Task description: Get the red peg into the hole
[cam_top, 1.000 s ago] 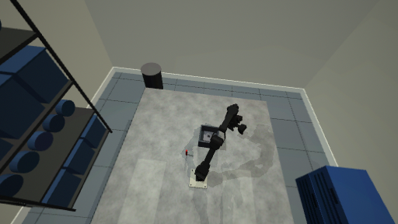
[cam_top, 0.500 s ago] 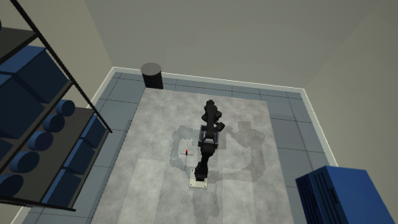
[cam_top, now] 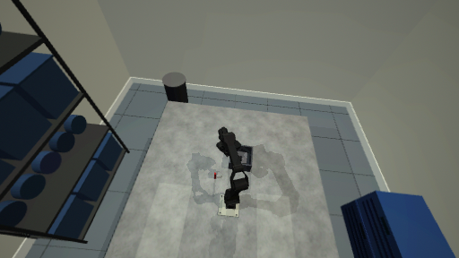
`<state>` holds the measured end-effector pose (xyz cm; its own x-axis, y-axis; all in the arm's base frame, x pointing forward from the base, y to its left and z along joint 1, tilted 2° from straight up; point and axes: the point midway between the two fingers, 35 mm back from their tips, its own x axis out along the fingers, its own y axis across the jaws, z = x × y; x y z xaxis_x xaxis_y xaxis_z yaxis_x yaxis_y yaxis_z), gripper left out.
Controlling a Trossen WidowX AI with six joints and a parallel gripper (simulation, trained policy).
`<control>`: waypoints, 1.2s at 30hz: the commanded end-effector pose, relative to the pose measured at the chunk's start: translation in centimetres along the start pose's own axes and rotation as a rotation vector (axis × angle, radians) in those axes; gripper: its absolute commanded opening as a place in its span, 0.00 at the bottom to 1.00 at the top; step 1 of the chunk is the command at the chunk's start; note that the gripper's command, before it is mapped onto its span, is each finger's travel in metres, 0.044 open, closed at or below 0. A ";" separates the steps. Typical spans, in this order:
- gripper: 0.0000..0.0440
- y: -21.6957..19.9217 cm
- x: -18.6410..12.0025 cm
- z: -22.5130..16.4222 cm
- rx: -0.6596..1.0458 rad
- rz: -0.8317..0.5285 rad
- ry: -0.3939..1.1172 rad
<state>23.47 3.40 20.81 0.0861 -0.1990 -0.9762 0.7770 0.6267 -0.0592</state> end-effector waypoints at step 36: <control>0.71 1.3 14.0 -12.2 0.208 0.085 0.168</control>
<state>18.38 10.68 5.13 0.0803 -0.0203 -0.9966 0.8764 0.4776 0.0609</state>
